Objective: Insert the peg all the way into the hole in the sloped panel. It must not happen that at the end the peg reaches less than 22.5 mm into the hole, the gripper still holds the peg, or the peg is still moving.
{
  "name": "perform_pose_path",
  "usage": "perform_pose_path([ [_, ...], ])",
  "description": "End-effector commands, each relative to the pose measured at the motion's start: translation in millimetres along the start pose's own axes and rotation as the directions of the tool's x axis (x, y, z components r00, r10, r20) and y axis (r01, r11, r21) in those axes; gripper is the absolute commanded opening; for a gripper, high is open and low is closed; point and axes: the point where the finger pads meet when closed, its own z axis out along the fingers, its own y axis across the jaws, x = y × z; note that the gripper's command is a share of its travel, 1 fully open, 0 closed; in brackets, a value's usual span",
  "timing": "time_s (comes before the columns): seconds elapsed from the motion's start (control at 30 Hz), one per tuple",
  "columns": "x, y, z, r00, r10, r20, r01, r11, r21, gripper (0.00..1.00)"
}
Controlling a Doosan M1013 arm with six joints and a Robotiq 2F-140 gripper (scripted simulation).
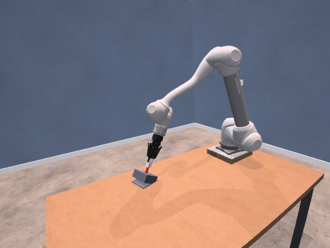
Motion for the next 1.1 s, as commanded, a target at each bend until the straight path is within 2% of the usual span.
perform_pose_path([
  [0.0, 0, 0, 2, 1.000, 0.000, 0.000, 0.000, 1.000, 0.000, 0.00],
  [1.07, 0, 0, 20, 1.000, 0.000, 0.000, 0.000, 1.000, 0.000, 0.00],
])
